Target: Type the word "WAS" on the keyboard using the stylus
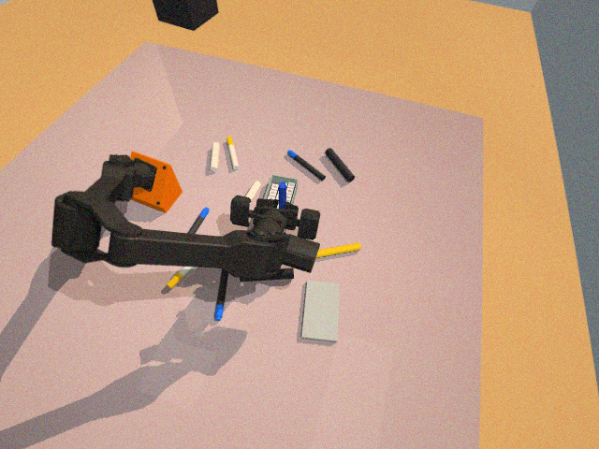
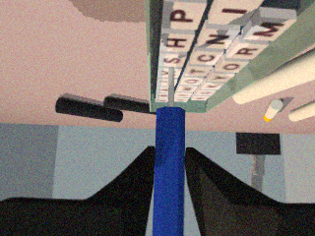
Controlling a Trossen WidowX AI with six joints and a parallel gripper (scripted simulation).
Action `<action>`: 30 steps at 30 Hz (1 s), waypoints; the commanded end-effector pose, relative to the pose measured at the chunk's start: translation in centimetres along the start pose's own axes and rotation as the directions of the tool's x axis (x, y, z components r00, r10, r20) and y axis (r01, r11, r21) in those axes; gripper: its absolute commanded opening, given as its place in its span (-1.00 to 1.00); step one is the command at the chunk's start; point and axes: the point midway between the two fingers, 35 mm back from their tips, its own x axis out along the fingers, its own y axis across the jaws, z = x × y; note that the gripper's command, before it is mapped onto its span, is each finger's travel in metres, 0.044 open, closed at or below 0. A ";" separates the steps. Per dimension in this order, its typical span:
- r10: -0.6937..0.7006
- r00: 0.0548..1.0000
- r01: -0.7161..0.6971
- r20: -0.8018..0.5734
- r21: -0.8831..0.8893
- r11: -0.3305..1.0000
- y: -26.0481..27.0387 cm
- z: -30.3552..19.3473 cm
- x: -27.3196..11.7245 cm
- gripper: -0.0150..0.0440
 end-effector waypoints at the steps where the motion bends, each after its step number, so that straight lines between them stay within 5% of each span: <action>1: 0.001 1.000 -0.001 0.003 -0.005 1.000 0.0 0.2 0.1 -0.22; 30: 0.001 1.000 -0.001 0.002 -0.006 1.000 0.1 -0.8 -0.5 -0.22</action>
